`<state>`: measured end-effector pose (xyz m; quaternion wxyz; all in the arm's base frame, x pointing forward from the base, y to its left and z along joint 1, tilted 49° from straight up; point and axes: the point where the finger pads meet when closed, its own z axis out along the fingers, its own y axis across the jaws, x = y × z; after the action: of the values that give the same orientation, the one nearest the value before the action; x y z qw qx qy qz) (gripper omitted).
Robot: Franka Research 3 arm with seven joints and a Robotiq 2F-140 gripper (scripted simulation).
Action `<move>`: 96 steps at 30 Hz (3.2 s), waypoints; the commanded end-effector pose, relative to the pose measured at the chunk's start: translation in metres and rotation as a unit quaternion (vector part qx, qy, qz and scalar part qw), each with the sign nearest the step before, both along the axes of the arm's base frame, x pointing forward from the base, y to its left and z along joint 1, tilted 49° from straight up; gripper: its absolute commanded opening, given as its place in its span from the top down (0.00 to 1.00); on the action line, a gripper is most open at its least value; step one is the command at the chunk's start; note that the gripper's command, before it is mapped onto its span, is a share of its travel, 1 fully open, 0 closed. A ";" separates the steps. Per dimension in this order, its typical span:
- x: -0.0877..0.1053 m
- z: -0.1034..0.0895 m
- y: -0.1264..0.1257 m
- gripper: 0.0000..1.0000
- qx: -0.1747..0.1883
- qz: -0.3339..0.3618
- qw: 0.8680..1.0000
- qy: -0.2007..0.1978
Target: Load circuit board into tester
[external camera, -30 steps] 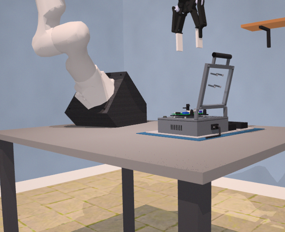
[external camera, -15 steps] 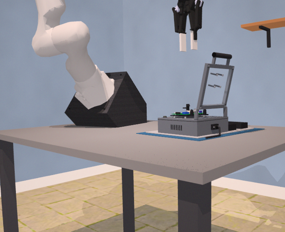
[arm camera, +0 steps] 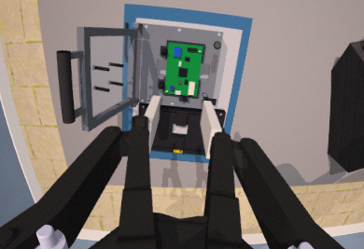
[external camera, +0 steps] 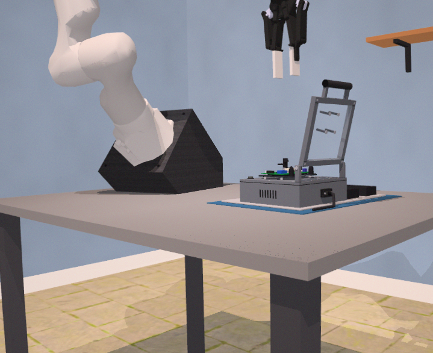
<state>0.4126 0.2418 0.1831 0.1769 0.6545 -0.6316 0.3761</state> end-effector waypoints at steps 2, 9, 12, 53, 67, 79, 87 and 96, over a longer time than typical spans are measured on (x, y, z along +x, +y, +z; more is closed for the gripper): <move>-0.001 0.001 0.001 0.70 0.000 0.000 1.000 0.002; -0.001 0.001 0.001 0.70 0.000 0.000 1.000 0.002; -0.001 0.001 0.001 0.70 0.000 0.000 1.000 0.002; 0.133 0.035 0.020 0.70 0.000 0.000 1.000 0.002; 0.140 0.036 0.021 0.70 0.000 0.000 1.000 0.002; 0.140 0.036 0.020 0.70 0.000 0.000 1.000 0.002; 0.140 0.035 0.019 0.70 0.000 0.000 1.000 0.002; 0.141 0.034 0.018 0.70 0.000 0.000 1.000 0.002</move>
<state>0.5525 0.2614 0.2181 0.1765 0.6543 -0.6331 0.3741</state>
